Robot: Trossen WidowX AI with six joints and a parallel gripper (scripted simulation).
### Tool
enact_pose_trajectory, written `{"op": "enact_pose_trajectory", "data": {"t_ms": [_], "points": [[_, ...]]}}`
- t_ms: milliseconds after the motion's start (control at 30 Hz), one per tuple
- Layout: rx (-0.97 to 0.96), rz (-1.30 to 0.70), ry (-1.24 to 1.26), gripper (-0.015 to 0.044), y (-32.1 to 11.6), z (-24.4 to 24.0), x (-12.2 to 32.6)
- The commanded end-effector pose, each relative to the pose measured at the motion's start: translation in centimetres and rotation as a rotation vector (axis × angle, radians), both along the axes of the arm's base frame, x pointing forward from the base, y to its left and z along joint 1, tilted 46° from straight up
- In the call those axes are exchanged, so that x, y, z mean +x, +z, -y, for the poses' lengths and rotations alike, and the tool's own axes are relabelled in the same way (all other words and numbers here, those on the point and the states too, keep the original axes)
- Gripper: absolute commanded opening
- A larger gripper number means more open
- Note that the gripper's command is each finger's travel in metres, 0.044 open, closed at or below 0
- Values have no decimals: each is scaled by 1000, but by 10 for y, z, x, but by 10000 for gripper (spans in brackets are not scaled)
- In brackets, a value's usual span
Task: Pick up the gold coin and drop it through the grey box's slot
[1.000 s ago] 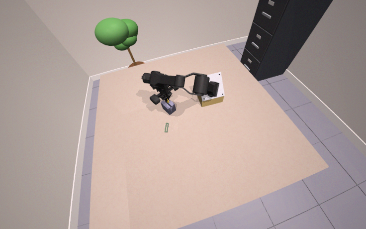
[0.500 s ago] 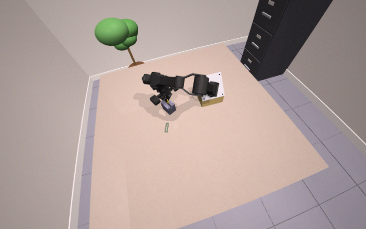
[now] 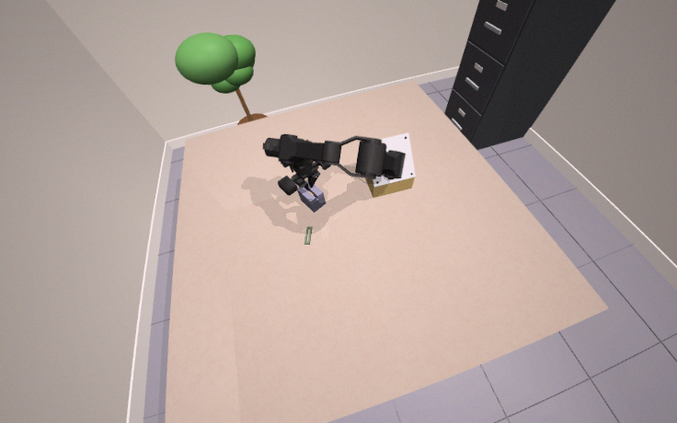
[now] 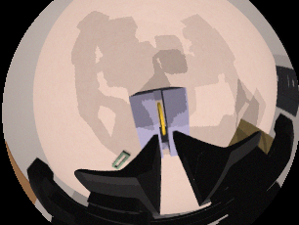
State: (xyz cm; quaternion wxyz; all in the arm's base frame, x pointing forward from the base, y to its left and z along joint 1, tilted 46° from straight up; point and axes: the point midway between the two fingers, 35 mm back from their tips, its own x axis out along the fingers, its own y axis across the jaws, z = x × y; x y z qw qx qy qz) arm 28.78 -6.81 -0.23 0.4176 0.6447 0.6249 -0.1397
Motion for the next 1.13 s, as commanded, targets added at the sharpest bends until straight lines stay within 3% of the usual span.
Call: {"op": "enact_pose_trajectory", "data": {"t_ms": [0,300,667,1100], "points": [[-1,0,1,157,0,0,0],[-1,0,1,161,0,0,0],[4,-4,-5,440,36,34,-11],[6,-4,-6,440,43,40,-14]]}}
